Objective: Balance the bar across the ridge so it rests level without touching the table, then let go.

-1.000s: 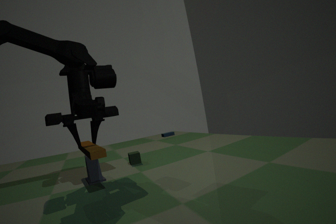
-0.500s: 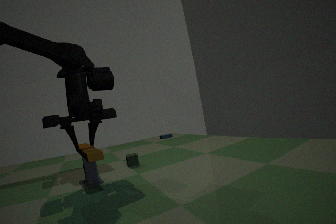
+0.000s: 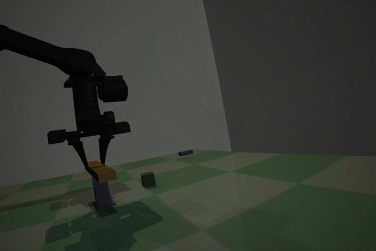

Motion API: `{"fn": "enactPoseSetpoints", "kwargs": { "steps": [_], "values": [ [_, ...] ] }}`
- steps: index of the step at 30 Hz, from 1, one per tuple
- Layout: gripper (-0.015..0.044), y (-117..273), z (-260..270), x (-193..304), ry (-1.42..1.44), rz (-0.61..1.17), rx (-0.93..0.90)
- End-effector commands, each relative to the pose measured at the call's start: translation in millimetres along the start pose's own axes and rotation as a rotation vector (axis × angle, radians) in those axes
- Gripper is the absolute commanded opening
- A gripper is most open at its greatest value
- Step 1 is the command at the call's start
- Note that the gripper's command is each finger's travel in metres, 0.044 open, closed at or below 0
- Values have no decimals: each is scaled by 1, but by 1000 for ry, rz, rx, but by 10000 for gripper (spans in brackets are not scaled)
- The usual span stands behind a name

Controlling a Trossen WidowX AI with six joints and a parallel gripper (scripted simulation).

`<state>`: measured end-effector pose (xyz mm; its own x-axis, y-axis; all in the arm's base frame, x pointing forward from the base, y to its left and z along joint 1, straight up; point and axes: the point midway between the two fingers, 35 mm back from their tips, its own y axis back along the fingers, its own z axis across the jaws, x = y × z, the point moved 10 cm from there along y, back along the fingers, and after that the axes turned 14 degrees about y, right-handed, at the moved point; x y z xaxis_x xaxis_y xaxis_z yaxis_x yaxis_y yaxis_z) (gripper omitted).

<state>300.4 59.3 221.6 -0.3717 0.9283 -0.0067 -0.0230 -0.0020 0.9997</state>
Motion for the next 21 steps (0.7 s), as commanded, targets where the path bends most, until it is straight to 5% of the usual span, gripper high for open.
{"fn": "enactPoseSetpoints", "kwargs": {
  "steps": [1, 21],
  "values": [
    [0, -1, 0, 0, -2, 2, -2],
    [0, -2, 0, 0, -2, 2, -2]
  ]
}}
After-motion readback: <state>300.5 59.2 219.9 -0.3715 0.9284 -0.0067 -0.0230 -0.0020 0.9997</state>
